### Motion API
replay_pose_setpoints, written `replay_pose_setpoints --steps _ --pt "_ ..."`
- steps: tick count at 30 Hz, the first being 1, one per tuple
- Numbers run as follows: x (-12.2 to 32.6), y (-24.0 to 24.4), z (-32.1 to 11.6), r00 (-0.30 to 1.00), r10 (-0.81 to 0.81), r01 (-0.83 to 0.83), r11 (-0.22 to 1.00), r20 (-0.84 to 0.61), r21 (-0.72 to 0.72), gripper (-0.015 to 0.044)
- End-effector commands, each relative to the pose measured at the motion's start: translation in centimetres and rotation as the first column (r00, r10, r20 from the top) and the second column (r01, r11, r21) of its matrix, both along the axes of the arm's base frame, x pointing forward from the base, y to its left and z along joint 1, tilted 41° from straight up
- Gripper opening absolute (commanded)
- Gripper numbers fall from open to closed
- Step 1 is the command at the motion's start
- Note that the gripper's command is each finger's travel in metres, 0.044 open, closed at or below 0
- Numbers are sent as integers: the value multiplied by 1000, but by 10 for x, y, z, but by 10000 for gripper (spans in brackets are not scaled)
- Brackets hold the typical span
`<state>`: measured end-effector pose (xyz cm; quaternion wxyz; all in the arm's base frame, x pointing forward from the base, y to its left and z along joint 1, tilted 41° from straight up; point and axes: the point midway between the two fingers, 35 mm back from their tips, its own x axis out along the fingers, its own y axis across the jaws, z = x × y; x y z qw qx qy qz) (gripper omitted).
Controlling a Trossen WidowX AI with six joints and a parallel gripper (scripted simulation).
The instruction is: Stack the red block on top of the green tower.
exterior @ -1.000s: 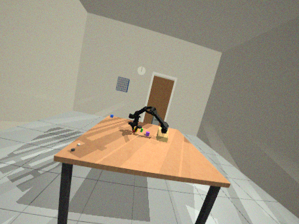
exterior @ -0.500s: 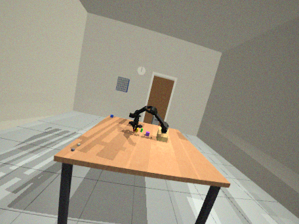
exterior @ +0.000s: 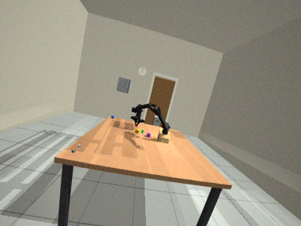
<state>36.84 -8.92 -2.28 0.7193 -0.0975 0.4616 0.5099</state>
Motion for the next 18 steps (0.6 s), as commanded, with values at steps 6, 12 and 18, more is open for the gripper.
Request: replay_pose_setpoints --steps 6,12,18 --pt "0 -14 15 1000 0 0 1000 6 -5 0" --pt "-14 -25 9 1000 5 -5 1000 4 -11 0" --pt "-49 -45 -9 1000 4 -4 1000 1 -16 0"
